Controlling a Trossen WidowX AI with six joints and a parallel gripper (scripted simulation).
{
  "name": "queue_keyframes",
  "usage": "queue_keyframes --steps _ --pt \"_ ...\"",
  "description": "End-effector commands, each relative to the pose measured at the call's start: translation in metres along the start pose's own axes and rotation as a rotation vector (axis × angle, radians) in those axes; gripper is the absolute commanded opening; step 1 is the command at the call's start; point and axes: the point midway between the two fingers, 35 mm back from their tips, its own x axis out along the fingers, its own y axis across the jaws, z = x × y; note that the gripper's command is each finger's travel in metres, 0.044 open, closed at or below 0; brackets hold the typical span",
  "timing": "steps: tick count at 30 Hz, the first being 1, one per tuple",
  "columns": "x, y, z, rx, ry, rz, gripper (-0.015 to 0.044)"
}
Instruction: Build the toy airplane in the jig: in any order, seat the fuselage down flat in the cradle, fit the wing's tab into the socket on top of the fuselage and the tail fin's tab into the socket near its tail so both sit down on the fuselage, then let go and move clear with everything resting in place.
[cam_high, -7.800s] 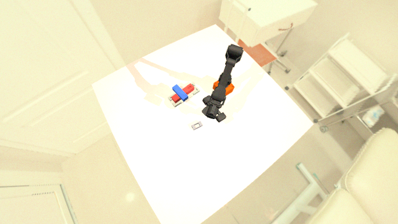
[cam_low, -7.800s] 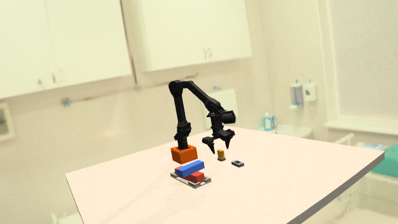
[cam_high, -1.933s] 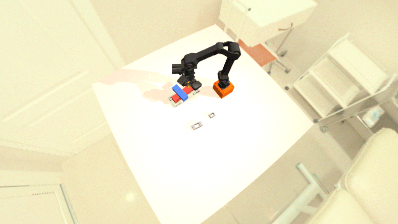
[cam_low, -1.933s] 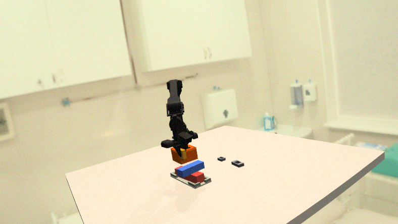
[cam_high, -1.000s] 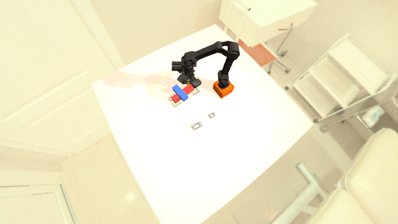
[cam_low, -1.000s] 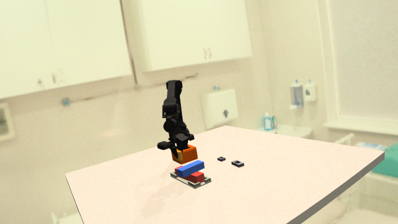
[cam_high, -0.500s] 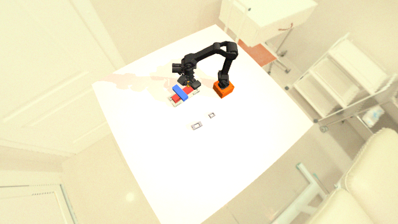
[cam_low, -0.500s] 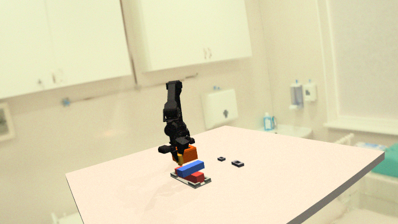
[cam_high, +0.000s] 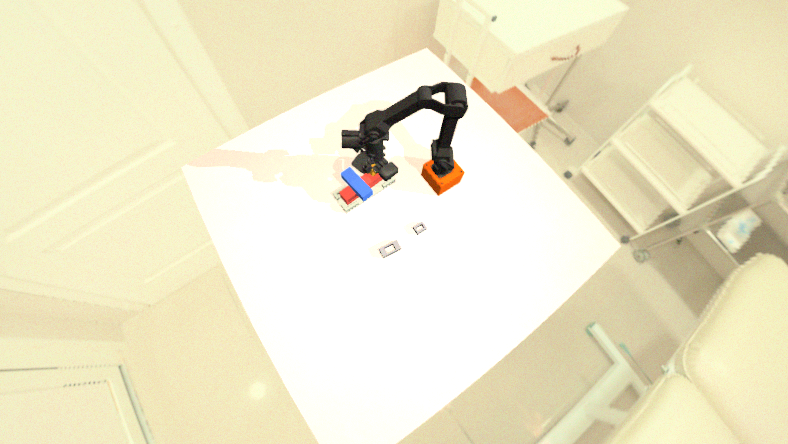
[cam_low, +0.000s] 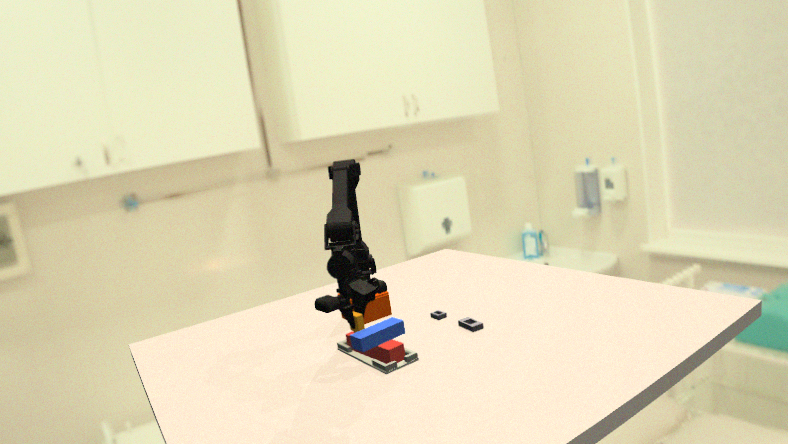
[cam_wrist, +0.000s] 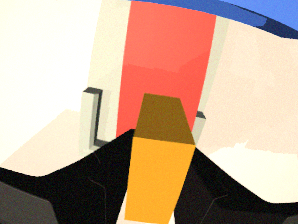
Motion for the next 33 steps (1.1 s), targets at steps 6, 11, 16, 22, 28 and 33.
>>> queue_keyframes --steps 6,11,16,22,28,33 --pt "0.000 0.000 0.000 0.000 0.000 0.000 0.0005" --pt "0.000 0.000 0.000 0.000 0.000 0.000 0.0026" --pt "0.000 0.000 0.000 0.000 0.000 0.000 0.0157" --pt "0.000 0.000 0.000 0.000 0.000 0.000 0.0260" --pt "0.000 0.000 0.000 0.000 0.000 0.000 0.0260" --pt "-0.053 -0.003 0.003 0.002 -0.001 0.001 0.0260"
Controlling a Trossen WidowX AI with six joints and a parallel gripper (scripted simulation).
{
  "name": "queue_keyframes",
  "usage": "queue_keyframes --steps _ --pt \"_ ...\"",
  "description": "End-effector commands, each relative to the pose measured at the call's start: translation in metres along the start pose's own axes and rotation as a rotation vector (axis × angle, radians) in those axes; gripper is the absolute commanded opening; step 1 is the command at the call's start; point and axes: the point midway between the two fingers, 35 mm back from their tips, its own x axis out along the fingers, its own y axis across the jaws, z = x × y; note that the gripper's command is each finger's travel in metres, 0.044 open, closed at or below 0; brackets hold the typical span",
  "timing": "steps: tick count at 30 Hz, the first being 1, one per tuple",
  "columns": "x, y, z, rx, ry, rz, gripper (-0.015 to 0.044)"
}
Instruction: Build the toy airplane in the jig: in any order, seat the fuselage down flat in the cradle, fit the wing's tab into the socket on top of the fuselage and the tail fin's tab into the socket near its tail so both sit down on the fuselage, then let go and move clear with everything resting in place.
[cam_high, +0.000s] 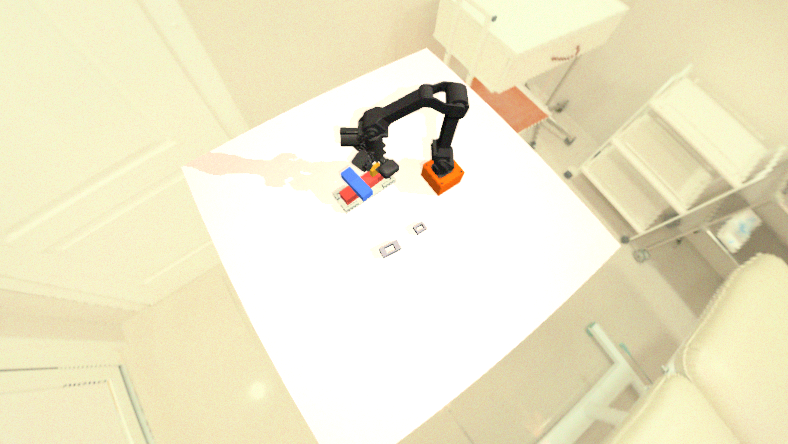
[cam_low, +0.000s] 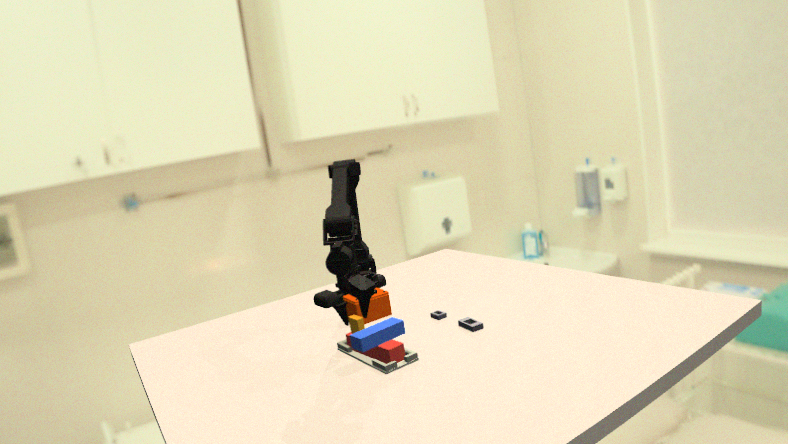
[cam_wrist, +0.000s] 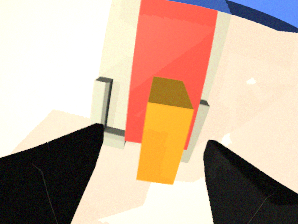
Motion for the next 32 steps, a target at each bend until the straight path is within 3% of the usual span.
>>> queue_keyframes --steps 1,4,32 --pt "-0.054 -0.003 0.003 -0.001 -0.025 -0.019 0.0260" --pt "-0.077 0.000 0.000 -0.001 -0.025 -0.019 0.0260" --pt "-0.077 -0.004 0.002 -0.001 -0.025 -0.019 0.0260"
